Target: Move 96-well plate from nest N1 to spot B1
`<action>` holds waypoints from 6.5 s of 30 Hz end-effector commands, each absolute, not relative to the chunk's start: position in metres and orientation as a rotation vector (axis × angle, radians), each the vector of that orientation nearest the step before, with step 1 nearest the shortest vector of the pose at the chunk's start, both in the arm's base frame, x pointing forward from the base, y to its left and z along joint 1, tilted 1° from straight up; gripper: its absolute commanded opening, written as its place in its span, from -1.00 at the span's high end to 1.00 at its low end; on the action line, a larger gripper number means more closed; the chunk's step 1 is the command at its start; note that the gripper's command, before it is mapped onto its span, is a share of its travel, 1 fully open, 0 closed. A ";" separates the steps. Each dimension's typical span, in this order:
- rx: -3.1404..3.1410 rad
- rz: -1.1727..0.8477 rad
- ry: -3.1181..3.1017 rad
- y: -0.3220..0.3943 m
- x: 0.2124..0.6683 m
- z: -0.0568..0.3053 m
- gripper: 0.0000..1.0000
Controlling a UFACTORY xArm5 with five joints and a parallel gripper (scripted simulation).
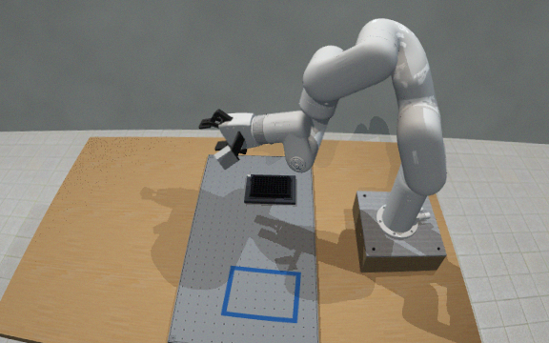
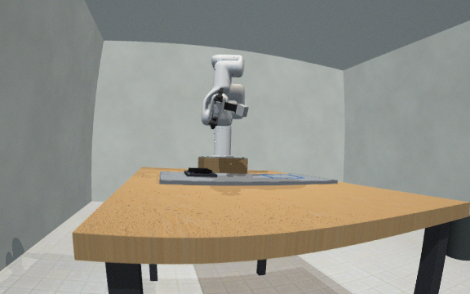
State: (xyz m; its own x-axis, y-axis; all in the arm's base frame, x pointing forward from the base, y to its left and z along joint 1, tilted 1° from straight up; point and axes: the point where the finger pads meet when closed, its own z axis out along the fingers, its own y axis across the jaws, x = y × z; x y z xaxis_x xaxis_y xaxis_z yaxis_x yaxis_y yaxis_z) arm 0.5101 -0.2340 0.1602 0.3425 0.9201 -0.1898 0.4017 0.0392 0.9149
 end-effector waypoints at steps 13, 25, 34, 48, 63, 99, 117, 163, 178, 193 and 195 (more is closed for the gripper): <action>1.551 0.619 1.235 -0.234 0.511 0.162 -1.00; 1.769 0.714 1.208 -0.215 0.534 0.157 -1.00; 1.941 0.761 1.172 -0.197 0.545 0.156 -1.00; 2.345 0.783 1.030 -0.150 0.554 0.159 -1.00; 2.650 0.702 0.850 -0.109 0.541 0.171 -1.00; 3.079 0.291 0.320 -0.031 0.463 0.217 -1.00; 3.139 0.062 0.032 -0.011 0.417 0.239 -1.00; 3.138 -0.030 -0.242 -0.153 0.369 0.106 -1.00; 3.140 -0.027 -0.242 -0.199 0.354 0.063 -1.00; 3.141 -0.025 -0.242 -0.234 0.343 0.031 -1.00; 3.141 -0.025 -0.242 -0.234 0.343 0.031 -1.00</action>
State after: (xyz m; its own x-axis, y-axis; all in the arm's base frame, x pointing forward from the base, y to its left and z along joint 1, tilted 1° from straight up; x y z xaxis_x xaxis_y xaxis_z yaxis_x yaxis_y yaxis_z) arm 0.3413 -0.2309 0.0321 0.9879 -0.1537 -0.0207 -0.1540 -0.9880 -0.0097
